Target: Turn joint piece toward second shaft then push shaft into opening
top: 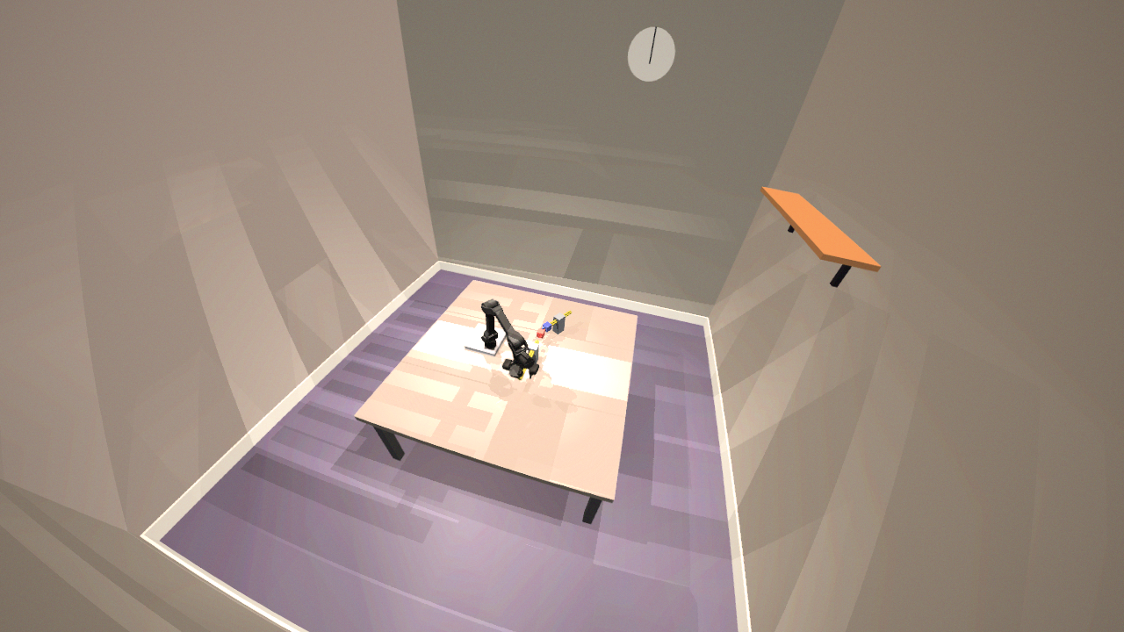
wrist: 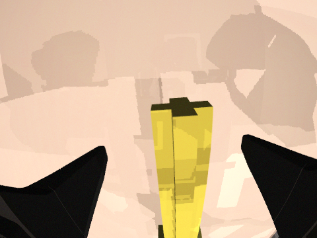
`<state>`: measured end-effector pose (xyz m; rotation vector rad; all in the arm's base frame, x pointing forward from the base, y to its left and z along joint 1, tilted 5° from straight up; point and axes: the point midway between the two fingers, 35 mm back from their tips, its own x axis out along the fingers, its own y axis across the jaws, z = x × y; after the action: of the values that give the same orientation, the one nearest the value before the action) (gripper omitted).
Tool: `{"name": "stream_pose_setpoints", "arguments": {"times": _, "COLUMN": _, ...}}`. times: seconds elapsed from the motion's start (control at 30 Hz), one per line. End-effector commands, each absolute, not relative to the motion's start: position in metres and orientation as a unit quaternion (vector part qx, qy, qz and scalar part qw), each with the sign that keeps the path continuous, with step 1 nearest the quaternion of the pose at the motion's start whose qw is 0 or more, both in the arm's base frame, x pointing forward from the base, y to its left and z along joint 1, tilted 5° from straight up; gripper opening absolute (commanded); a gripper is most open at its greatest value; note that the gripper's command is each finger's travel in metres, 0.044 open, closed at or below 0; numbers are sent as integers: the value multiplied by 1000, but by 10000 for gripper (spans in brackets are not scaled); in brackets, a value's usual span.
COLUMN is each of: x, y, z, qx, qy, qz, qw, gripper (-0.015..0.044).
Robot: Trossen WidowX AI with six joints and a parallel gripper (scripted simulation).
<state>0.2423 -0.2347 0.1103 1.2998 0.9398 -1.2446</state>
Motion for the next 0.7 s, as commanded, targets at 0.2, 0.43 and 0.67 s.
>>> {"name": "stream_pose_setpoints", "arguments": {"times": 0.2, "x": 243, "y": -235, "z": 100, "qx": 544, "qy": 394, "qz": -523, "qw": 525, "gripper": 361}}
{"name": "stream_pose_setpoints", "arguments": {"times": 0.43, "x": 243, "y": -235, "z": 100, "qx": 544, "qy": 394, "qz": -523, "qw": 525, "gripper": 177}}
{"name": "stream_pose_setpoints", "arguments": {"times": 0.67, "x": 243, "y": -235, "z": 100, "qx": 544, "qy": 394, "qz": -523, "qw": 525, "gripper": 102}}
